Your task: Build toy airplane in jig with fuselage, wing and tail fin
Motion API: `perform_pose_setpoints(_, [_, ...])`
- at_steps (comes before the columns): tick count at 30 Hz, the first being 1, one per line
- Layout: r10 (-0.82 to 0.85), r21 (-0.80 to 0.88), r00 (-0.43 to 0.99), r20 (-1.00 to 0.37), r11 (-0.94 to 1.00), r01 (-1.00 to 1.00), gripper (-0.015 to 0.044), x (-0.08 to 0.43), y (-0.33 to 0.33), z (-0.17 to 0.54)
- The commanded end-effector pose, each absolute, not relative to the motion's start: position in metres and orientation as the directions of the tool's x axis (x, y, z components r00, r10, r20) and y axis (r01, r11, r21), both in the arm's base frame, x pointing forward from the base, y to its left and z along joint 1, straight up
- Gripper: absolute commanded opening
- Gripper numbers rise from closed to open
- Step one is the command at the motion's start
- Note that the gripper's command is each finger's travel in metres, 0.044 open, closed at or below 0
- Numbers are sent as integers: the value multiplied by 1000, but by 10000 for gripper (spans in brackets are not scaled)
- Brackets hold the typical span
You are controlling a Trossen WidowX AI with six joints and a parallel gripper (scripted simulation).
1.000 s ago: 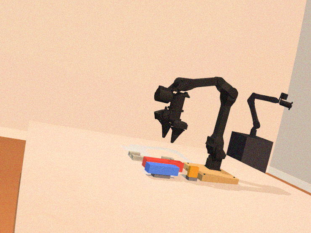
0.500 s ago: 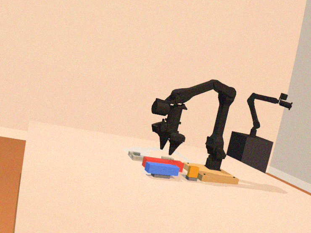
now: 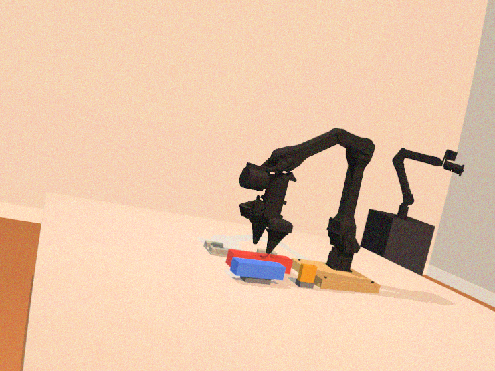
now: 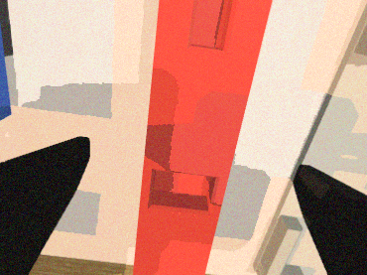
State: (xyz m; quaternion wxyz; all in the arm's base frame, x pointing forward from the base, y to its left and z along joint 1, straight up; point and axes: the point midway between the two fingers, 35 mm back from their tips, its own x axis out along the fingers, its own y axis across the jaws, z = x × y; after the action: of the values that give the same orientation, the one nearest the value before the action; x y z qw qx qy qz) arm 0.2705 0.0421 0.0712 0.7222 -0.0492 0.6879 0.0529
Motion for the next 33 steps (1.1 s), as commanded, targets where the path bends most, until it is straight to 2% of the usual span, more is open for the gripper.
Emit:
perform_pose_setpoints(1, [11,7,26,-1000,990,-140,440,268,43,59])
perform_pose_setpoints(30, [11,7,26,-1000,990,-140,440,267,43,21])
perform_pose_setpoints(33, [11,7,26,-1000,990,-140,361,267,43,21])
